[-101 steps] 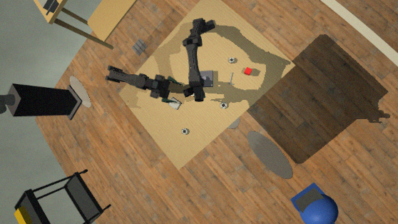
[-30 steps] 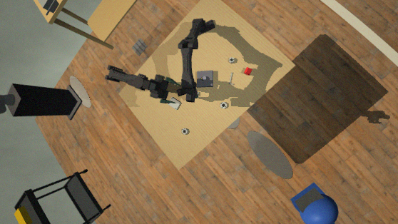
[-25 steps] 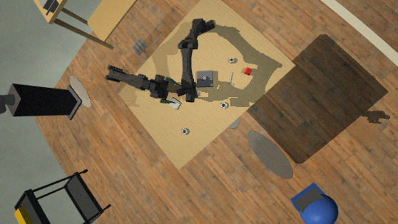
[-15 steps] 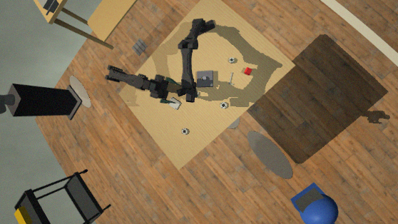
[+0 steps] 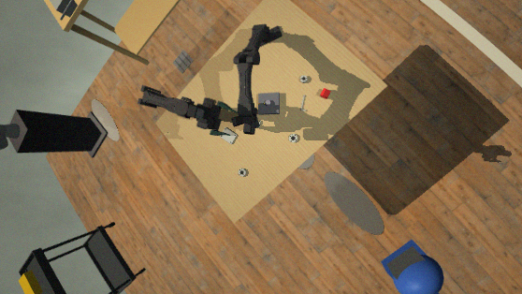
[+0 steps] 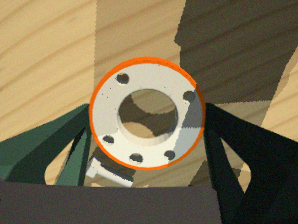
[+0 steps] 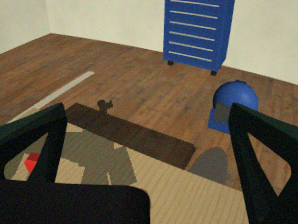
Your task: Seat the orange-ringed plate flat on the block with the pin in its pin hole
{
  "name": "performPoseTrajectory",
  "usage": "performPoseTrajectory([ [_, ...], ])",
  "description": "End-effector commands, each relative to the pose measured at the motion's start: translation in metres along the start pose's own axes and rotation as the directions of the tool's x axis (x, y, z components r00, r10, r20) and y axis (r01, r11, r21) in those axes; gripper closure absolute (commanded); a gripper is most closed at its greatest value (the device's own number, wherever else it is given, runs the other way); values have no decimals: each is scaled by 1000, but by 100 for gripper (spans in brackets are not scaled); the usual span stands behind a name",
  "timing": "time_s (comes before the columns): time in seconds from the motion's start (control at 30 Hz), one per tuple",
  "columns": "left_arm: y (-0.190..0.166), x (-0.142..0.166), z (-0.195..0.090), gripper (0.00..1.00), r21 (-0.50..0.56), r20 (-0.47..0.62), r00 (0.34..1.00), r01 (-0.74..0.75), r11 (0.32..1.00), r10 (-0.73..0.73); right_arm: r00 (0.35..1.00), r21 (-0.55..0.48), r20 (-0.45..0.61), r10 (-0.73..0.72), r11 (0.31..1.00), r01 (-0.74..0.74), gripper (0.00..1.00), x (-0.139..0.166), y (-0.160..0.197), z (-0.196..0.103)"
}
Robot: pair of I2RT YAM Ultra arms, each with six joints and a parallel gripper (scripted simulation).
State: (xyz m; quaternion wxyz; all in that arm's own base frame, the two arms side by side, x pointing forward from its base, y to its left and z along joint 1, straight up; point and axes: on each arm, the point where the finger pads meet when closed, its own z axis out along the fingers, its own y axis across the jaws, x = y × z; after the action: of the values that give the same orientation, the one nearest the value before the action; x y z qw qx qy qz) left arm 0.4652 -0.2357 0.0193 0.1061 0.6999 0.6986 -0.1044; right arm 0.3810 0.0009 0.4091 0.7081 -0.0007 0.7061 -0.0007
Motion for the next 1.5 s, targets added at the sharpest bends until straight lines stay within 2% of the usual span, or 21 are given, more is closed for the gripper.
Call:
performPoseTrajectory([
  [0.0, 3, -11, -28, 100, -30, 22, 1000, -4, 1000, 4, 1000, -1, -17, 1, 1000, -1, 0, 8, 2, 1],
  [0.27, 2, -11, -29, 100, -12, 15, 1000, 0, 1000, 0, 1000, -1, -17, 1, 1000, -1, 0, 8, 2, 1],
  [0.3, 1, -7, -22, 100, 3, 9, 1000, 7, 1000, -7, 1000, -1, -17, 1, 1000, -1, 0, 8, 2, 1],
  [1.13, 2, -15, -59, 100, -2, 13, 1000, 12, 1000, -12, 1000, -1, -17, 1, 1000, -1, 0, 8, 2, 1],
  [1.47, 2, -14, -59, 100, 0, 12, 1000, 15, 1000, -15, 1000, -1, -17, 1, 1000, -1, 0, 8, 2, 1],
])
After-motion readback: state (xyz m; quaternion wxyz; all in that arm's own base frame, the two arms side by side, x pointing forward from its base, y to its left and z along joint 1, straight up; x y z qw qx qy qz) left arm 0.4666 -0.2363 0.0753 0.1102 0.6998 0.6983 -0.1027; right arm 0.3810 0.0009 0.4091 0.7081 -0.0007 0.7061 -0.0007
